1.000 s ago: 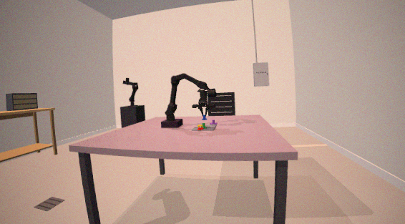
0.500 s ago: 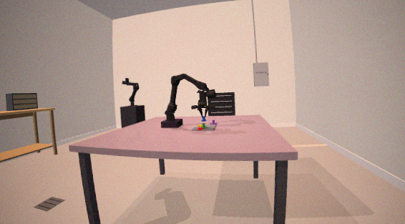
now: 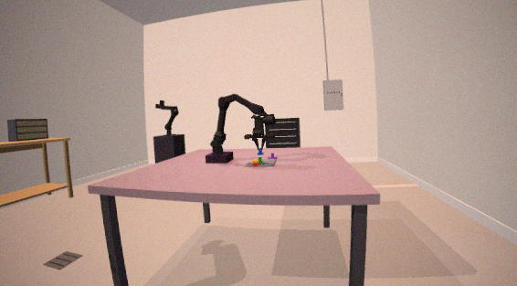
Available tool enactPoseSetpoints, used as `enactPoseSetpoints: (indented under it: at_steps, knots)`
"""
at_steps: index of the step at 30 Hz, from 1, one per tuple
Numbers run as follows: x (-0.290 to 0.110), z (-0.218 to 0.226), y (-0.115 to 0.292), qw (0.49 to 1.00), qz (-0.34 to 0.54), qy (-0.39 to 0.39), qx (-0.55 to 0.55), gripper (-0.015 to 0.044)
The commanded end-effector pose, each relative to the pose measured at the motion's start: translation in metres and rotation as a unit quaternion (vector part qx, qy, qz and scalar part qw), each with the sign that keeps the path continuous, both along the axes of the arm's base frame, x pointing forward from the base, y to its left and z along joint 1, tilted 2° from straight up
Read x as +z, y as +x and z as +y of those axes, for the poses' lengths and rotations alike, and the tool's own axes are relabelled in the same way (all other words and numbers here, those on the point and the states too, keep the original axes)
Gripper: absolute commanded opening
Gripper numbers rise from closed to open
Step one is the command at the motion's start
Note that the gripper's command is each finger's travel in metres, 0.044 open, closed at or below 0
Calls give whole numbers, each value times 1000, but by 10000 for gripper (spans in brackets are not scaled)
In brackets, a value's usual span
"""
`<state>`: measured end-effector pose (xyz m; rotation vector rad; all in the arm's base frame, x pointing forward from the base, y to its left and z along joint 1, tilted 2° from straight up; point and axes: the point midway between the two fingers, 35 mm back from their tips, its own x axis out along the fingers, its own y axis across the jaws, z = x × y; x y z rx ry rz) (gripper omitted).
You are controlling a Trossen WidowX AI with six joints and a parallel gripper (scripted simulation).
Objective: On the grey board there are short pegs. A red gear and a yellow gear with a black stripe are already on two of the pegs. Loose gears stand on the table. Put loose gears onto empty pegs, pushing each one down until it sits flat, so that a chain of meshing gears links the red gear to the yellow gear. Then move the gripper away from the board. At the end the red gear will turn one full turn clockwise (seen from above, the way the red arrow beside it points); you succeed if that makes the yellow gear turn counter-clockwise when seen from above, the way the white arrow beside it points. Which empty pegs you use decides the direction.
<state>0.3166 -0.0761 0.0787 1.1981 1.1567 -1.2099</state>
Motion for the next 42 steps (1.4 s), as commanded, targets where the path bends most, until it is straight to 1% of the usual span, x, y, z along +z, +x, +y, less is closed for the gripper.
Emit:
enactPoseSetpoints:
  at_steps: [1,12,17,24,34,38,42]
  knots:
    - [0,0,0,1000,0,2,6,0]
    - [-14,0,0,995,4,-1,104,0]
    - [-21,-1,1,994,4,-1,112,0]
    - [-30,-1,1,998,2,0,68,0]
    - [-46,-1,1,998,-2,4,-64,0]
    - [-43,-2,0,993,-4,5,-117,0]
    - [-44,-2,1,994,-4,5,-108,0]
